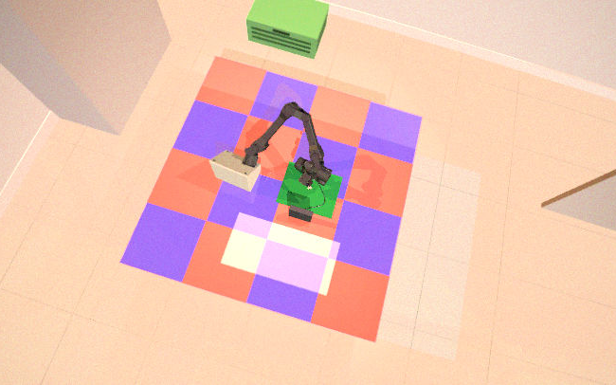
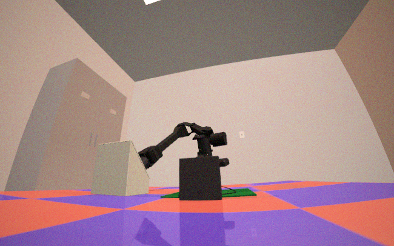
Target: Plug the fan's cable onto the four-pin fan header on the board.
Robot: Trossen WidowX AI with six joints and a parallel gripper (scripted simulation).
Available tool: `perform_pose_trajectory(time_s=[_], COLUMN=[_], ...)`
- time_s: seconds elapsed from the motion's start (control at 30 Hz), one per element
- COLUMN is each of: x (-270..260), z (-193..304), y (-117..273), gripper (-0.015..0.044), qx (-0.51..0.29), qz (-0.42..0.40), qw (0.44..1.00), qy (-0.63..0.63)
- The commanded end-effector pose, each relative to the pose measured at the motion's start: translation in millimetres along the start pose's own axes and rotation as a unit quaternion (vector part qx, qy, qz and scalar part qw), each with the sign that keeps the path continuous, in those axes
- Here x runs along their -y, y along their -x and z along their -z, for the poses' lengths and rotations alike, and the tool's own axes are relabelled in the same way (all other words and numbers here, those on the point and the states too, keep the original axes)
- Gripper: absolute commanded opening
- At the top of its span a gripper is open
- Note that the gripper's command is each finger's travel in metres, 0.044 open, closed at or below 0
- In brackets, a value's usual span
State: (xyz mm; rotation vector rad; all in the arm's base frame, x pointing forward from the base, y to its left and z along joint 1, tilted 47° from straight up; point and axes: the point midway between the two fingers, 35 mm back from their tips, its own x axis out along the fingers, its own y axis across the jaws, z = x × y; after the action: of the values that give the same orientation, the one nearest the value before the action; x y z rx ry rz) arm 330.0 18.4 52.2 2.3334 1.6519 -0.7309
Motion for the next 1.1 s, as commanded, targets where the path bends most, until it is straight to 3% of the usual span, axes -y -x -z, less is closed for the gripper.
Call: perform_pose_trajectory(time_s=[0.0, 0.5, 1.07], x=[-1.6, -0.2, -50.8], z=[4.0, 12.6, 20.5], y=[12.8, 41.7, 41.7], gripper=[0.0000, 0.0000, 0.0000], qx=[0.002, 0.002, 0.084], qz=[-0.003, -0.001, 0.026], qw=[1.000, 1.000, 0.954], qy=[0.005, 0.014, 0.286])
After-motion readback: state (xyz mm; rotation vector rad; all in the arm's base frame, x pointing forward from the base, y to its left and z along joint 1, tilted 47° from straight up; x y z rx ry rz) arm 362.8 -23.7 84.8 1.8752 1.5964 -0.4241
